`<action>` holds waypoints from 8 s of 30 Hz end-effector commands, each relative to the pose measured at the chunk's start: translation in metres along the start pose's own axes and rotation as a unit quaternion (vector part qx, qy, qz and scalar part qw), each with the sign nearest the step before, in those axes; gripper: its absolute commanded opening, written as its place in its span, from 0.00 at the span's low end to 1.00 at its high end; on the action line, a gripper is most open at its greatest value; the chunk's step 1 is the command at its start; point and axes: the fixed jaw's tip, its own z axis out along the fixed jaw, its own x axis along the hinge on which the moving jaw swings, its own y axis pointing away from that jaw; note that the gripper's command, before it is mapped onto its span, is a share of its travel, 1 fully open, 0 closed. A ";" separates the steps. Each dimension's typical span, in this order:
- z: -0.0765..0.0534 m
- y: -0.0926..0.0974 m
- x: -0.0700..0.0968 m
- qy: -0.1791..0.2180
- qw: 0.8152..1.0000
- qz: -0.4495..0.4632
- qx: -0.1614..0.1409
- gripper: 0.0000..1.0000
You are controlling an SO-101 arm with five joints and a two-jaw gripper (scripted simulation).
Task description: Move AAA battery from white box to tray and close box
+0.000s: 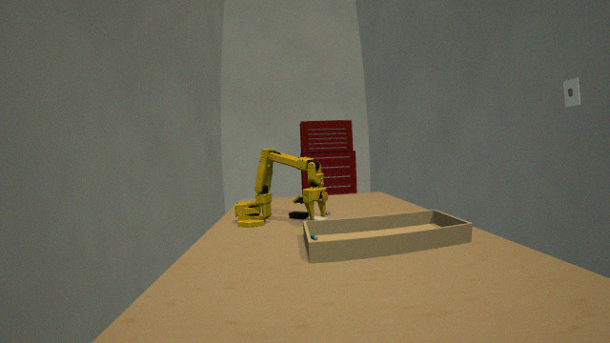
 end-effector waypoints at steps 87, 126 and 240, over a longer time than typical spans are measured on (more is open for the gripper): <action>-0.002 -0.029 0.032 0.011 1.000 0.001 0.006 0.20; 0.000 -0.042 0.048 0.023 1.000 0.002 0.012 0.20; -0.058 -0.046 0.054 0.112 0.992 0.002 0.062 0.28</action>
